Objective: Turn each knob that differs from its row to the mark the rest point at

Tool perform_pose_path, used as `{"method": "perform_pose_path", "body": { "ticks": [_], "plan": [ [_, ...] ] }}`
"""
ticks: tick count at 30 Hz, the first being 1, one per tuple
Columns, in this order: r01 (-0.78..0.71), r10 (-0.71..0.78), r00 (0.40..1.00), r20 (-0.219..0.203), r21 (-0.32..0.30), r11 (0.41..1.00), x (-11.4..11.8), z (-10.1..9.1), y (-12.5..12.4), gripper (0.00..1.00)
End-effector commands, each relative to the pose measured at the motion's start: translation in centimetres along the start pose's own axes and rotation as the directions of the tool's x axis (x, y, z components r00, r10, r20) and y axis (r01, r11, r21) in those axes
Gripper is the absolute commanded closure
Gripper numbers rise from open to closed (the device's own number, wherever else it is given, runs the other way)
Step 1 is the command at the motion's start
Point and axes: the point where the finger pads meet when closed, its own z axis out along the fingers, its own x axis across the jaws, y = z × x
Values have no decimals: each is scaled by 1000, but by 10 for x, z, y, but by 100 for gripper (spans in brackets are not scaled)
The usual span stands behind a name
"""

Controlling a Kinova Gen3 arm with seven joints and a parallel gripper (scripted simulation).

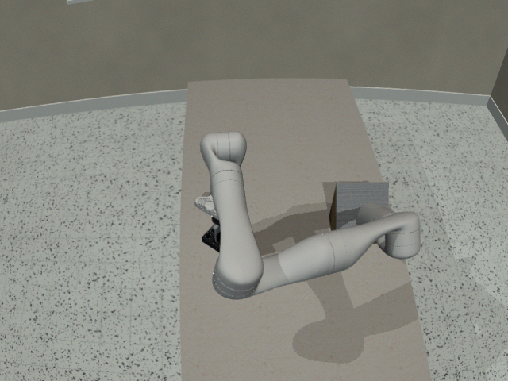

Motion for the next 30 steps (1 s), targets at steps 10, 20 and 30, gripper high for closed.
{"method": "perform_pose_path", "body": {
  "ticks": [10, 20, 30],
  "plan": [
    [0, 0, 1000, -1, 0, 1000, 0, 5, 0, 54],
    [0, 0, 1000, -1, 0, 1000, 0, 12, 0, 54],
    [0, 0, 1000, -1, 0, 1000, 0, 13, 0, 54]
  ]
}}
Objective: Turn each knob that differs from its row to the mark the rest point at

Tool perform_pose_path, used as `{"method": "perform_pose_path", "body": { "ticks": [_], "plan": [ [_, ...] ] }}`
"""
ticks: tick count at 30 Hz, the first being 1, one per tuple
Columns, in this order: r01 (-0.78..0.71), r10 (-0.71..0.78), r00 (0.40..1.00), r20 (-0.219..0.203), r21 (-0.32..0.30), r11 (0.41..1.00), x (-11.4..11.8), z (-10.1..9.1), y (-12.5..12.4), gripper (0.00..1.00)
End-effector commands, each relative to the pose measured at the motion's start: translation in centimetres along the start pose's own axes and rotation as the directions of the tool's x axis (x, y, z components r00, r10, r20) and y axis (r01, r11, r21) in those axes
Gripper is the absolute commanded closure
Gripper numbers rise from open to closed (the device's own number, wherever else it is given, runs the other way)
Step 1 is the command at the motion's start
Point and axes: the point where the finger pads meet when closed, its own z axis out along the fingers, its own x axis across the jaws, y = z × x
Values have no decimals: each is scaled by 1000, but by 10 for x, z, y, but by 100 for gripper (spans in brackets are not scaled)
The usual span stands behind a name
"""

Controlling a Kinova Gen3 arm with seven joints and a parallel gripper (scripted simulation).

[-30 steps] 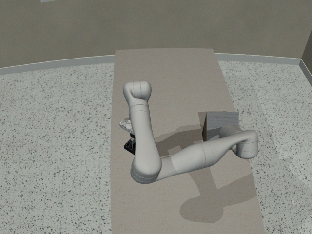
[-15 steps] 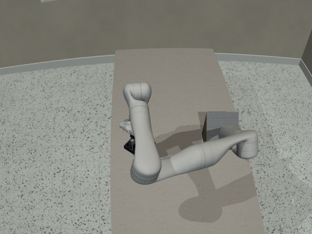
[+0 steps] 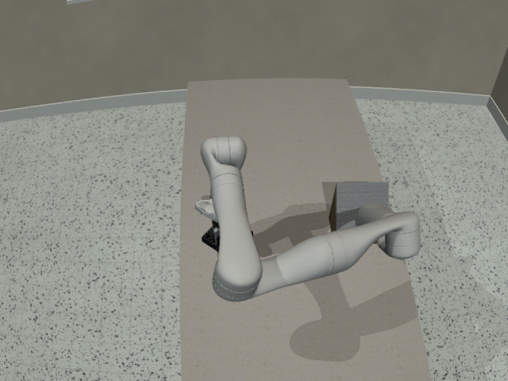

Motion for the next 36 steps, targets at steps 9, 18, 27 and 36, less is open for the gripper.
{"method": "perform_pose_path", "body": {
  "ticks": [9, 18, 27, 36],
  "plan": [
    [0, 0, 1000, -2, 1, 1000, 0, -1, 0, 54],
    [0, 0, 1000, -2, 1, 1000, 0, -1, 0, 54],
    [0, 0, 1000, -2, 1, 1000, 0, -1, 0, 54],
    [0, 0, 1000, -2, 1, 1000, 0, -1, 0, 70]
  ]
}}
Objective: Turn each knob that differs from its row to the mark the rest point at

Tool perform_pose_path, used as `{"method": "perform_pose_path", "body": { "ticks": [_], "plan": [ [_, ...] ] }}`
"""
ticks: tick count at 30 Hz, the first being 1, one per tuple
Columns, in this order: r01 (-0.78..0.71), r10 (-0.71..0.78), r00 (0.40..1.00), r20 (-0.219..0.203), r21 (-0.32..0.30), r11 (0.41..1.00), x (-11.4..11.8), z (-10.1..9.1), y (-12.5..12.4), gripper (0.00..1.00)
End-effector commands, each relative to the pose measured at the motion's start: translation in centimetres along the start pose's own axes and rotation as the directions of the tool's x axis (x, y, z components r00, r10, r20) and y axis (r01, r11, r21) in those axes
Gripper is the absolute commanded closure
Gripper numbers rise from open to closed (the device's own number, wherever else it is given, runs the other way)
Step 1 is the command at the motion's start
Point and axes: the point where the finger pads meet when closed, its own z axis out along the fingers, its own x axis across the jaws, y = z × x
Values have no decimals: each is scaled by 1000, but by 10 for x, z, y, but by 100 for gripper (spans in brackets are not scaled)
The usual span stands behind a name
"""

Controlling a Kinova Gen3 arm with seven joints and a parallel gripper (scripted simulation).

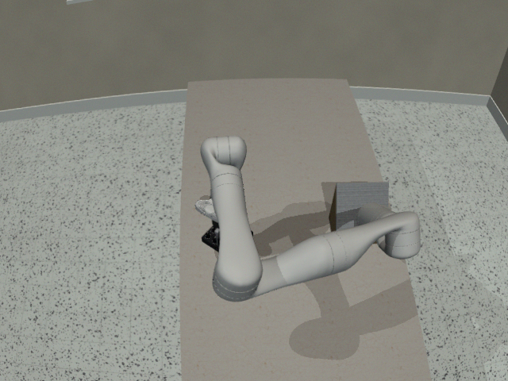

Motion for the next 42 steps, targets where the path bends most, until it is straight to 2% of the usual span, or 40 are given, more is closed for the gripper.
{"method": "perform_pose_path", "body": {
  "ticks": [1, 42],
  "plan": [
    [0, 0, 1000, -2, 1, 1000, 1, -1, 0, 70],
    [-13, 13, 1000, -2, 1, 1000, 1, -1, 0, 70]
  ]
}}
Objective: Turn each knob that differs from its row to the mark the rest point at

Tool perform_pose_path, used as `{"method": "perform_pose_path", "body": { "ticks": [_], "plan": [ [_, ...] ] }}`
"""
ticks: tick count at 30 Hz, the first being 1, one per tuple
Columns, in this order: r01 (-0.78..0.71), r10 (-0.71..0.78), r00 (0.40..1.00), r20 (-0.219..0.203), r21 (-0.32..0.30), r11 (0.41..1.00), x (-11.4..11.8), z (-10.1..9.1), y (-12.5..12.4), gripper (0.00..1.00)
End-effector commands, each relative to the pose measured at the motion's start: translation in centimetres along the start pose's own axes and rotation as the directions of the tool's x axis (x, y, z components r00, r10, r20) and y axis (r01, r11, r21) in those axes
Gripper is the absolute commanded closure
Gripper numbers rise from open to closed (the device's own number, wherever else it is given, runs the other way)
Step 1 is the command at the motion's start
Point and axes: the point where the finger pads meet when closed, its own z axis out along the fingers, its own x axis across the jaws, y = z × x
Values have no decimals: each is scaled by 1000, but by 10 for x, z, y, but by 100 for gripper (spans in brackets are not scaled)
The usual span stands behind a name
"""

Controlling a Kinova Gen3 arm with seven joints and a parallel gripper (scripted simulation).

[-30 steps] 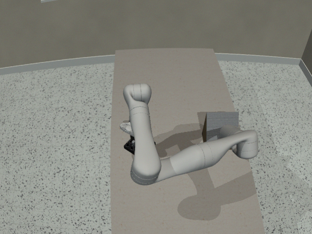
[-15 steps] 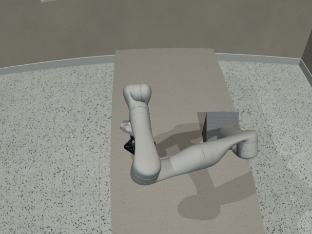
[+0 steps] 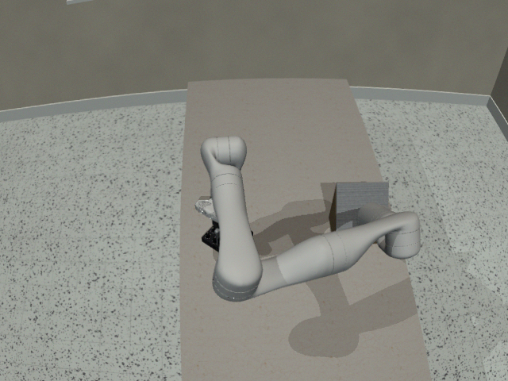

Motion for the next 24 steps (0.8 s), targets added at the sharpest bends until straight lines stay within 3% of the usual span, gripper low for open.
{"method": "perform_pose_path", "body": {
  "ticks": [1, 24],
  "plan": [
    [-5, 5, 1000, -2, 1, 1000, 1, -1, 0, 70],
    [-119, 119, 993, -2, 1, 993, 1, -1, 0, 70]
  ]
}}
